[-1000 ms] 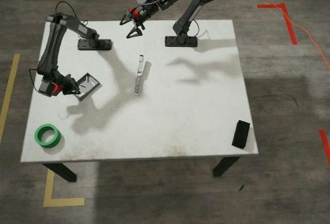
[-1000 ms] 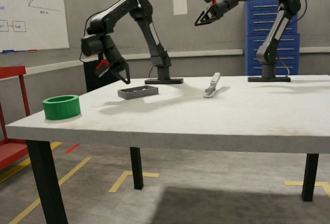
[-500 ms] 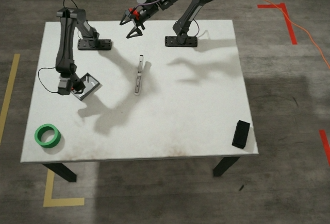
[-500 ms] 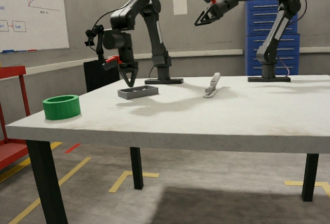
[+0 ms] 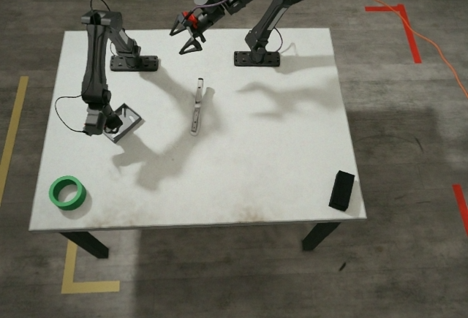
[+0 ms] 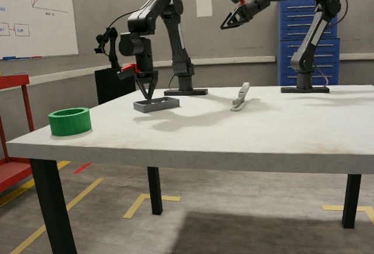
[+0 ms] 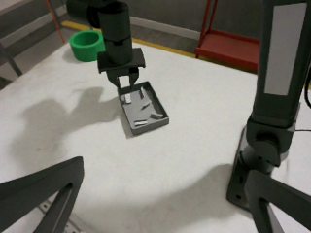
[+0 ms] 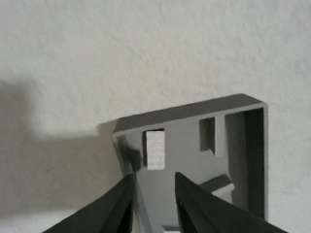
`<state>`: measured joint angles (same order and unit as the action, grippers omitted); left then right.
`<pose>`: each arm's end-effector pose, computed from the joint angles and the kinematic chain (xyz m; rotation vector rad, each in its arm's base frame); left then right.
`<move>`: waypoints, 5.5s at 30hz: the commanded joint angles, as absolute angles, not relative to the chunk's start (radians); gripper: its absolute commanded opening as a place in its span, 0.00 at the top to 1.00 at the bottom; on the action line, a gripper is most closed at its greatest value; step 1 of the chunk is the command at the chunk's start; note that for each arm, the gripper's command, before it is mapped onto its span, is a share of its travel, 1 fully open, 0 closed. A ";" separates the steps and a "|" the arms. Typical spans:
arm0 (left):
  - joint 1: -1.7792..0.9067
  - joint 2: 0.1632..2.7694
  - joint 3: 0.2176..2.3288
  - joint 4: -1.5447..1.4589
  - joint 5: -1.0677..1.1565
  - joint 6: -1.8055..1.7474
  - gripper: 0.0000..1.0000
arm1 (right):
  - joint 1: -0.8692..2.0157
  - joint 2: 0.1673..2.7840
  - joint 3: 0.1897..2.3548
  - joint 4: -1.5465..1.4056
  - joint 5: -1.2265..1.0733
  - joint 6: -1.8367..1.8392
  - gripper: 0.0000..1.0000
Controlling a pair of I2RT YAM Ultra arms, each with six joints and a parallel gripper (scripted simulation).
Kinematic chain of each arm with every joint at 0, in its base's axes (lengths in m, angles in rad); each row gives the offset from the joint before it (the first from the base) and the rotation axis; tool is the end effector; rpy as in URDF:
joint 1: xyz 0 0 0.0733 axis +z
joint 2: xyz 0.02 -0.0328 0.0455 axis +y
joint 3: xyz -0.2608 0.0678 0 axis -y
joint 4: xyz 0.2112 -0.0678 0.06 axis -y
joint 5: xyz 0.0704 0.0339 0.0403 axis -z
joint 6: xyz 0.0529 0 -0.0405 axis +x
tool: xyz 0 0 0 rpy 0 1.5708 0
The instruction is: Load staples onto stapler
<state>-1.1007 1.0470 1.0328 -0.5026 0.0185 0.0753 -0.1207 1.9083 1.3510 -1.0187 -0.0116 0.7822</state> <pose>0.0946 -0.1860 0.3405 1.2035 1.7843 -0.6317 0.3144 -0.0364 0.1808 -1.3668 -2.8190 -0.0145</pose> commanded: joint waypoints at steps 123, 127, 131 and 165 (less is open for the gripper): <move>-0.597 0.087 0.714 -1.151 0.099 0.122 0.00 | 0.738 2.042 1.666 -1.156 -0.004 1.086 0.94; -0.584 0.087 0.714 -1.152 0.108 0.128 0.00 | 0.735 2.052 1.665 -1.174 -0.005 0.942 0.94; -0.576 0.087 0.714 -1.152 0.114 0.132 0.00 | 0.733 2.059 1.678 -1.177 -0.006 0.875 0.94; -0.555 0.087 0.714 -1.154 0.132 0.144 0.00 | 0.729 2.083 1.606 -1.085 -0.006 0.839 0.94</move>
